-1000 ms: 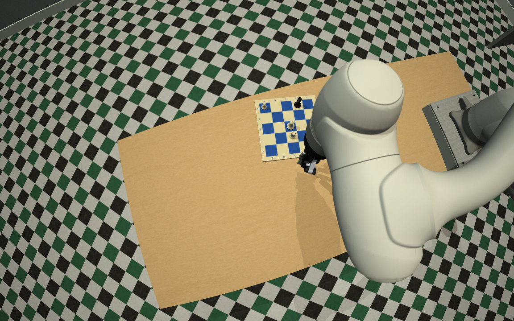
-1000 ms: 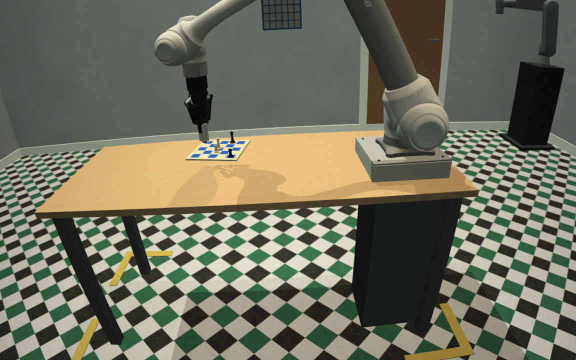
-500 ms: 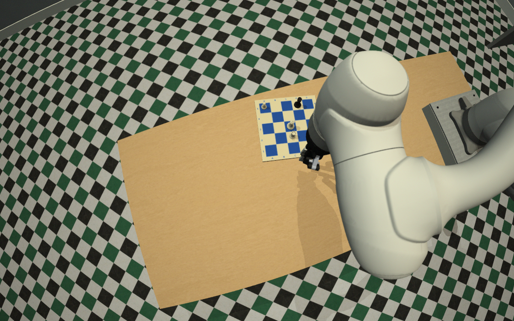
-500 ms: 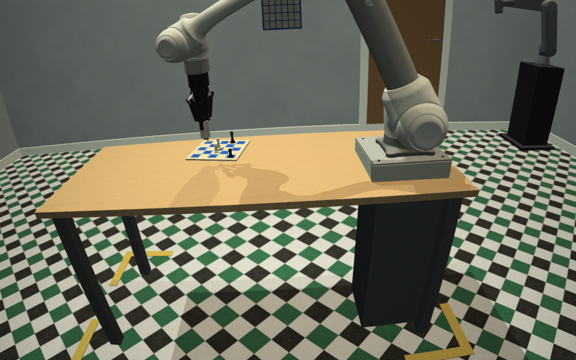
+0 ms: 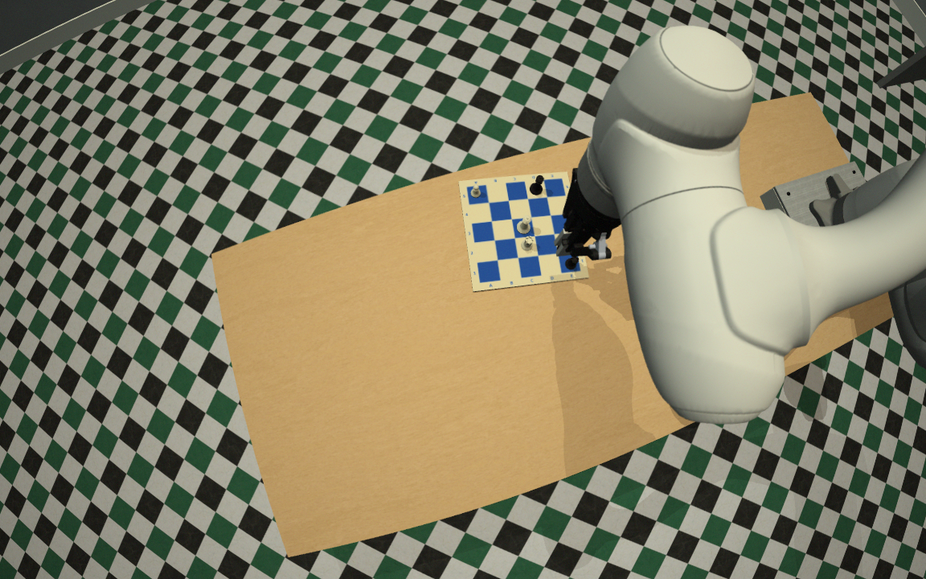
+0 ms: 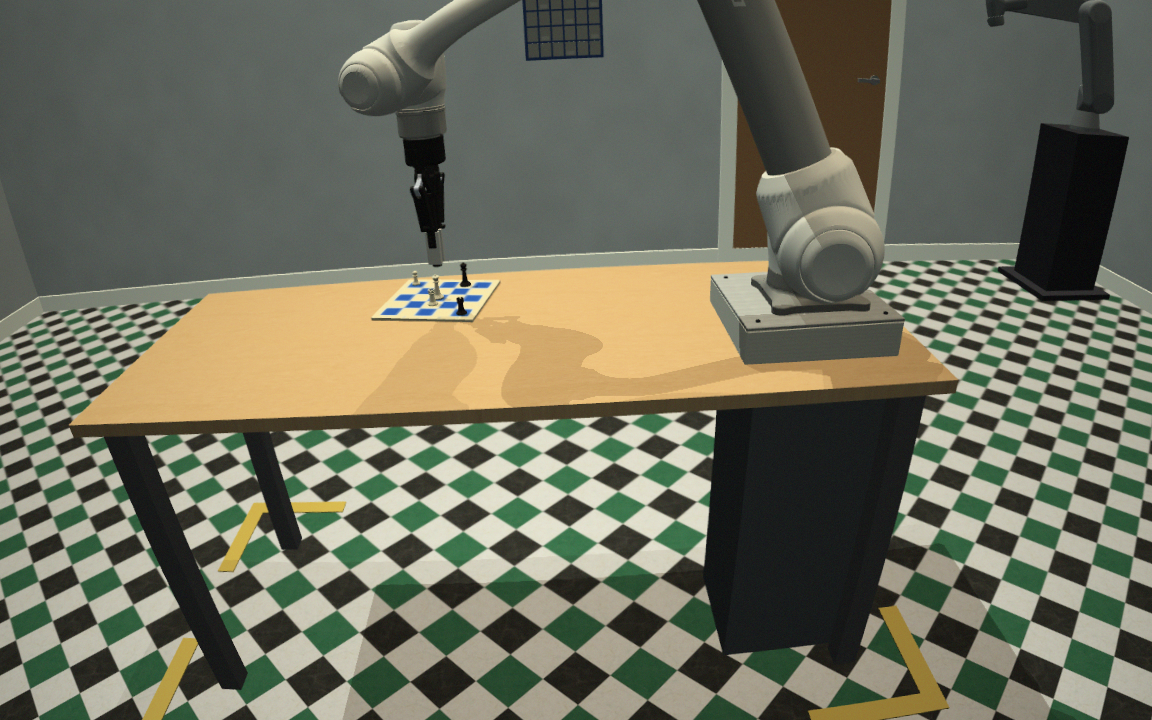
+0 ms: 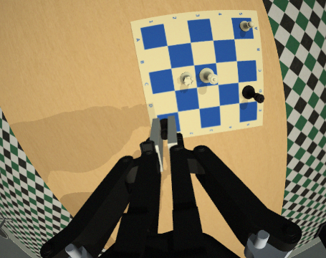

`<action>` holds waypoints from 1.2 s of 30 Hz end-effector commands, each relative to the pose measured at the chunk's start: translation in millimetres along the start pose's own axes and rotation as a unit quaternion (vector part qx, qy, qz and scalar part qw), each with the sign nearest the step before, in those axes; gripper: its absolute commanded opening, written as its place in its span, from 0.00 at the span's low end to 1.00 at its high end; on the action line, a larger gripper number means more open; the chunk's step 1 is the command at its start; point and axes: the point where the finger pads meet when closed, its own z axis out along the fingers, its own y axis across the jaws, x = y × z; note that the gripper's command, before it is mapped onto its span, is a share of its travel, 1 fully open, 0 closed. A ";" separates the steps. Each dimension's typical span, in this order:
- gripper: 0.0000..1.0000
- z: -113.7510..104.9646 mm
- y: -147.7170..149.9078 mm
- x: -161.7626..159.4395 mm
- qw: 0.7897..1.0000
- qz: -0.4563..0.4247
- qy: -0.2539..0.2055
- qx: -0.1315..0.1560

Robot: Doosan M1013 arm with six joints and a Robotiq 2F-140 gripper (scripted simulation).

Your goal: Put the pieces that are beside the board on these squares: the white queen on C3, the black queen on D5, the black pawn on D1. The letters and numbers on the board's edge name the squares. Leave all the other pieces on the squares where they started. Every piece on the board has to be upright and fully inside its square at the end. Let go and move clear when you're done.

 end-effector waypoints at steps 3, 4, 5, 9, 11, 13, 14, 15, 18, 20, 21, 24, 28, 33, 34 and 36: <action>0.00 0.0 0.2 -0.1 1.000 -0.001 0.000 0.001; 0.00 0.4 0.2 -0.1 1.000 -0.001 0.000 0.001; 0.00 1.1 0.2 -0.1 1.000 -0.001 0.000 0.001; 0.00 8.0 0.2 -0.1 1.000 -0.001 0.000 0.001; 0.00 14.1 0.2 -0.1 1.000 -0.001 0.000 0.001; 0.00 17.8 0.3 -0.1 1.000 -0.001 0.000 0.001; 0.00 17.8 0.3 -0.1 1.000 -0.001 0.000 0.001; 0.00 21.8 0.3 -0.1 1.000 -0.001 0.000 0.001; 0.00 35.5 0.3 -0.1 1.000 -0.001 0.000 0.001; 0.00 45.4 0.4 -0.1 1.000 -0.001 0.000 0.001; 0.00 50.4 0.4 -0.1 1.000 -0.001 0.000 0.001; 0.00 64.8 0.4 -0.1 1.000 -0.001 0.000 0.001; 0.00 80.8 0.5 -0.1 1.000 -0.001 0.000 0.001; 0.00 89.1 0.5 -0.1 1.000 -0.001 0.000 0.001; 0.00 91.1 0.5 -0.1 1.000 -0.001 0.000 0.001; 0.00 93.9 0.5 -0.1 1.000 -0.001 0.000 0.001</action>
